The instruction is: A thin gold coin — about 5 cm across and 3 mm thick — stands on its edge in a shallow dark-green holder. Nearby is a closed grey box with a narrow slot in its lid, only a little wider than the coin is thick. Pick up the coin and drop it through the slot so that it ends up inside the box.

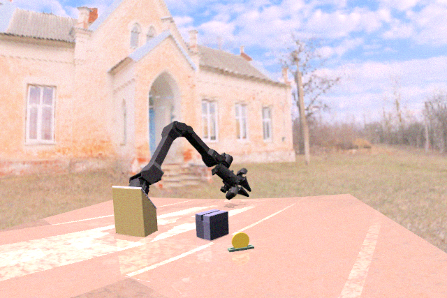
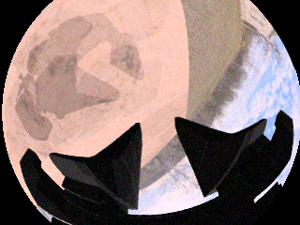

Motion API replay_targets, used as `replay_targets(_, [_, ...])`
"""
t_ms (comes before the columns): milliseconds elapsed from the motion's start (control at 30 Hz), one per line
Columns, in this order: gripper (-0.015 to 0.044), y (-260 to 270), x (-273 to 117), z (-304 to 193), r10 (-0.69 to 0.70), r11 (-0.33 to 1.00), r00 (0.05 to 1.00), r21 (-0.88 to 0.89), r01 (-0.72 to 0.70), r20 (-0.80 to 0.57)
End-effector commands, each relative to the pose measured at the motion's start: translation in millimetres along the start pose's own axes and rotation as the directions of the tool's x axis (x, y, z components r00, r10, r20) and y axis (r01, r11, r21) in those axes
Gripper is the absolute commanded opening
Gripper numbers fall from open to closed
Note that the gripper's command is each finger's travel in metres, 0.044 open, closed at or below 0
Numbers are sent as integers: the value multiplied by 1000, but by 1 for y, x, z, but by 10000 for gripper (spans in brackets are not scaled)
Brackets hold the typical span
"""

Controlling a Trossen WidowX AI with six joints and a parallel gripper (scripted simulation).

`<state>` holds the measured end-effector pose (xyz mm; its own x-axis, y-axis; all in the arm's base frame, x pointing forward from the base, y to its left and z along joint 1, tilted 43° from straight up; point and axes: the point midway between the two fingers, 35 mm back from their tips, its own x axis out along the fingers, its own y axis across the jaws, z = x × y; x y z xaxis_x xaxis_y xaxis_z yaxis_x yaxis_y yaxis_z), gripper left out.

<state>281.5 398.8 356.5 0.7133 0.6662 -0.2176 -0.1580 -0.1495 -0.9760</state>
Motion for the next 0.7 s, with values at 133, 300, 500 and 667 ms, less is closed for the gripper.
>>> replay_targets(133, [161,69,41,-112,249,964,959,127,-232,-136])
replay_targets(300, [161,122,51,-174,412,897,897,246,-368,-160])
replay_targets(500, [161,187,43,-247,586,762,798,435,-480,-144])
replay_targets(667, [161,242,19,-302,700,599,709,615,-514,-89])
